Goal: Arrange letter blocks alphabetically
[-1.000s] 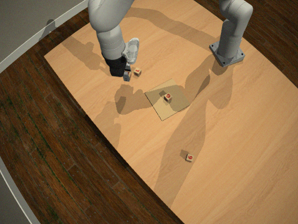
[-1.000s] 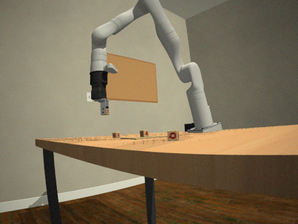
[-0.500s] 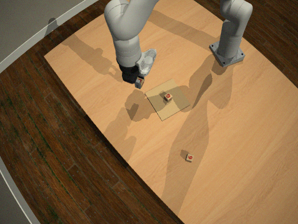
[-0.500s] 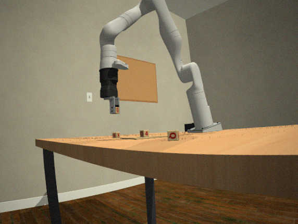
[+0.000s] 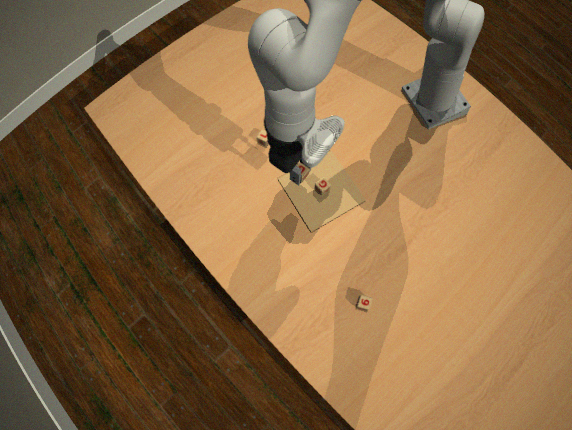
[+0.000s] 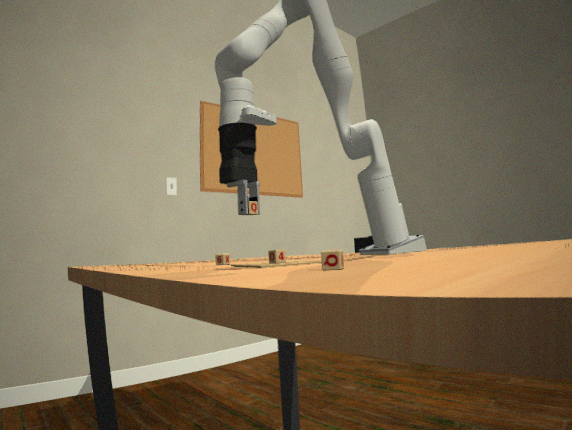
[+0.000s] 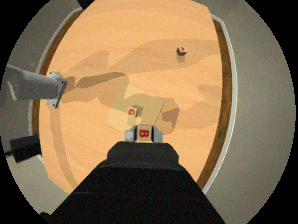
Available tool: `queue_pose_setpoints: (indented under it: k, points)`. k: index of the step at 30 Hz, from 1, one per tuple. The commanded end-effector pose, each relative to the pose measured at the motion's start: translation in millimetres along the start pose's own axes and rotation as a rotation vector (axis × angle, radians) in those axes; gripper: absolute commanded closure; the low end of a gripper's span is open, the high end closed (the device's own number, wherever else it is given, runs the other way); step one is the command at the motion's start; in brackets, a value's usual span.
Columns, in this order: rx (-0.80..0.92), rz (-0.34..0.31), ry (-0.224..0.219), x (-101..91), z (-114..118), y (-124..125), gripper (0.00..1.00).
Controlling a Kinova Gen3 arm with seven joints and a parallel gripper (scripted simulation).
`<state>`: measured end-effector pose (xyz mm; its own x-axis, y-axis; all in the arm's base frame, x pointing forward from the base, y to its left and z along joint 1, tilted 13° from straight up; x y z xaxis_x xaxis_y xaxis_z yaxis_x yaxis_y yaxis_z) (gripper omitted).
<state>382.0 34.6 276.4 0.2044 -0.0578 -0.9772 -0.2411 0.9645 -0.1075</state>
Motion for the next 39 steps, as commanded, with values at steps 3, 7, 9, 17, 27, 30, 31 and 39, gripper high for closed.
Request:
queue_pose_setpoints:
  k: [3,7,9,17,27,30,31,39]
  points:
    - [0.045,0.007,-0.011,-4.5,-9,27,0.51]
    - [0.105,0.011,-0.012,-4.6,-17,40,0.51]
    - [0.105,0.011,-0.012,-4.6,-17,40,0.51]
    - [0.190,0.018,-0.013,-4.6,-28,58,0.51]
    - [0.227,0.022,-0.013,-4.5,-33,65,0.51]
    - [0.231,0.023,-0.013,-4.5,-34,66,0.51]
    - [0.232,0.023,-0.013,-4.5,-34,66,0.51]
    - [0.232,0.023,-0.013,-4.5,-34,66,0.51]
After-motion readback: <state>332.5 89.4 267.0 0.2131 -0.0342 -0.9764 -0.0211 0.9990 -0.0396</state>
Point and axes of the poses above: the point where the finger pads meet when closed, its own x axis out along the fingers, its own z axis across the jaws, y = z × x, the point moved 10 cm from there along -x, back along the fingers, and after that the axes turned 5 degrees about x, right-handed, at the moved point
